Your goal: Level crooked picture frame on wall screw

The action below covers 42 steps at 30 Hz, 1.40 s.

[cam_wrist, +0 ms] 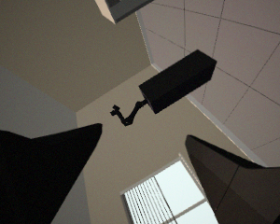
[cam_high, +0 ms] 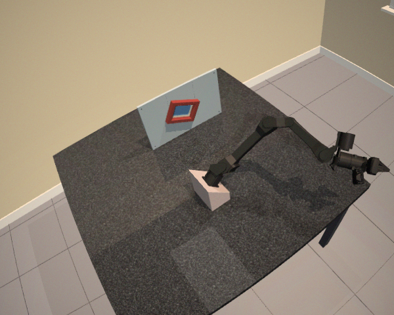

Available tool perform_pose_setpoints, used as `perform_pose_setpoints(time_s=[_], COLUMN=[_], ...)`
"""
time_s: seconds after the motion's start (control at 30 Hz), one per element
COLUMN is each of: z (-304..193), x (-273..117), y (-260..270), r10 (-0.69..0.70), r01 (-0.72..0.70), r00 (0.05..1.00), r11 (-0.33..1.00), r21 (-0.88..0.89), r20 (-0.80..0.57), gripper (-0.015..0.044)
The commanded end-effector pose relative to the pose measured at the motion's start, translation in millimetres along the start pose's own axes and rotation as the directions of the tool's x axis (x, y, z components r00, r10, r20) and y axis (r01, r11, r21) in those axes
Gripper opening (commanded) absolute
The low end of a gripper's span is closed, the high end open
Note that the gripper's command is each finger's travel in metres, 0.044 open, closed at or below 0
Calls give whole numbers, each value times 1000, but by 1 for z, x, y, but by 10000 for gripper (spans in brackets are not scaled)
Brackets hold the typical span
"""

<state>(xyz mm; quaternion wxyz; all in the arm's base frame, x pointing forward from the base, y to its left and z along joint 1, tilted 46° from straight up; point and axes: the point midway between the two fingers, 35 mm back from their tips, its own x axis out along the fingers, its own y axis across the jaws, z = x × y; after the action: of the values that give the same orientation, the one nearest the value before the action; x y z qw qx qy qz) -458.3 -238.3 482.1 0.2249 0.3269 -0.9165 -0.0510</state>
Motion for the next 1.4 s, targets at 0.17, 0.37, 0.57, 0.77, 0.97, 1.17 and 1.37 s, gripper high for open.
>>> perform_pose_setpoints(time_s=[0.17,0.37,0.57,0.77,0.97,1.17,1.37], z=[-31,-60,-87,-117,-147,-173,-193], x=[-1,-16,-40,-92,-163,-245,-338], y=[-66,-148,-210,-296,-367,-415,-442], r10=[-113,-240,-342,-492,-632,-744,-831], r01=[111,229,316,448,559,615,633], r00=[991,965,927,848,734,594,421], r11=[993,967,933,864,770,665,557], r21=[-45,-108,-170,-230,-306,-424,-538], r20=[-64,-108,-152,-197,-249,-306,-364], gripper=[260,260,260,260,260,260,260])
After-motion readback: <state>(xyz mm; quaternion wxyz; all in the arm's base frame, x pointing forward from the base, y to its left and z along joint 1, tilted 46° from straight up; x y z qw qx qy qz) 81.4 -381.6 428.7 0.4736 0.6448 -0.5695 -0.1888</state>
